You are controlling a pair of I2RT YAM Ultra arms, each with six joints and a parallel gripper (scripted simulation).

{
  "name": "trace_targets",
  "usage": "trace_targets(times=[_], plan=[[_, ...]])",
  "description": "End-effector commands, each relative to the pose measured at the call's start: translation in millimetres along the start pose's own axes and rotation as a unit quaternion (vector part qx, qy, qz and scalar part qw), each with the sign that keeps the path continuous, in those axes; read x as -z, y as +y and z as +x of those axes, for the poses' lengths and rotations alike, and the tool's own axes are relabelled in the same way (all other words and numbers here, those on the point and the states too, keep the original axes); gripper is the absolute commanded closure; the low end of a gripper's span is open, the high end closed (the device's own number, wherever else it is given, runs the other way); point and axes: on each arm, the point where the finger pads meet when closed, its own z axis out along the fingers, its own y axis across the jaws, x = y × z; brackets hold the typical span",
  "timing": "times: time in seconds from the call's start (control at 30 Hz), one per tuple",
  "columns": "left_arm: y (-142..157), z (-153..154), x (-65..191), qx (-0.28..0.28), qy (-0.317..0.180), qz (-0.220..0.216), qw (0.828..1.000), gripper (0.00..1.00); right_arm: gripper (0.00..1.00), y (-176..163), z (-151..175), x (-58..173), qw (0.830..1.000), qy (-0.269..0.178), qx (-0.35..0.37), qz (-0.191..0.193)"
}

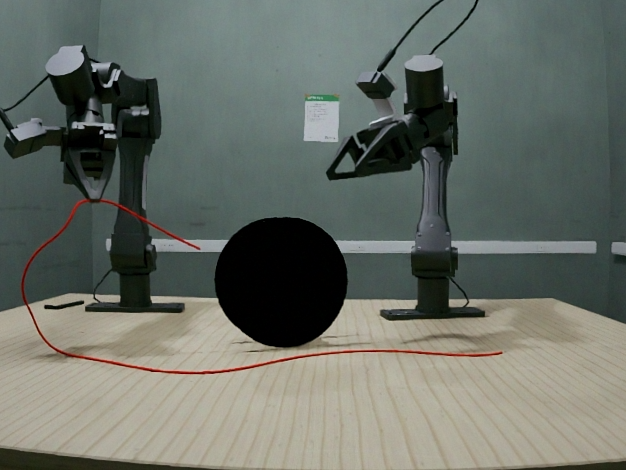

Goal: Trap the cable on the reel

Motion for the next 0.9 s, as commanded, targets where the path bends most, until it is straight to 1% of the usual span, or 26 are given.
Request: trace_targets(times=[0.0,0.03,0.23,0.37,0.43,0.7,0.77,0.8,0.87], plan=[[-24,11,-10,-0.005,0.014,0.046,0.999,0.25,1.0,3,-1,7,1.0,-0.004,0.009,-0.012],[-27,5,-9,-0.012,0.01,0.051,0.999,0.25,1.0,3,-1,7,1.0,-0.004,0.009,-0.012],[-45,12,-17,-0.017,0.02,0.084,0.996,0.25,1.0,3,-1,7,1.0,-0.004,0.009,-0.012],[-48,13,-19,-0.018,0.022,0.09,0.996,0.25,1.0,3,-1,7,1.0,-0.004,0.009,-0.012],[-50,6,-16,-0.027,0.013,0.089,0.996,0.25,1.0,3,-1,7,1.0,-0.004,0.009,-0.012],[-51,7,-15,-0.026,0.015,0.092,0.995,0.25,1.0,2,0,7,1.0,-0.004,0.008,-0.012],[-53,12,-17,-0.023,0.019,0.093,0.995,0.25,1.0,2,0,8,1.0,-0.004,0.008,-0.012],[-51,6,-15,-0.029,0.012,0.09,0.995,0.25,1.0,1,0,8,1.0,-0.004,0.008,-0.012],[-51,6,-15,-0.029,0.012,0.09,0.995,0.25,1.0,1,0,8,1.0,-0.004,0.008,-0.012]])
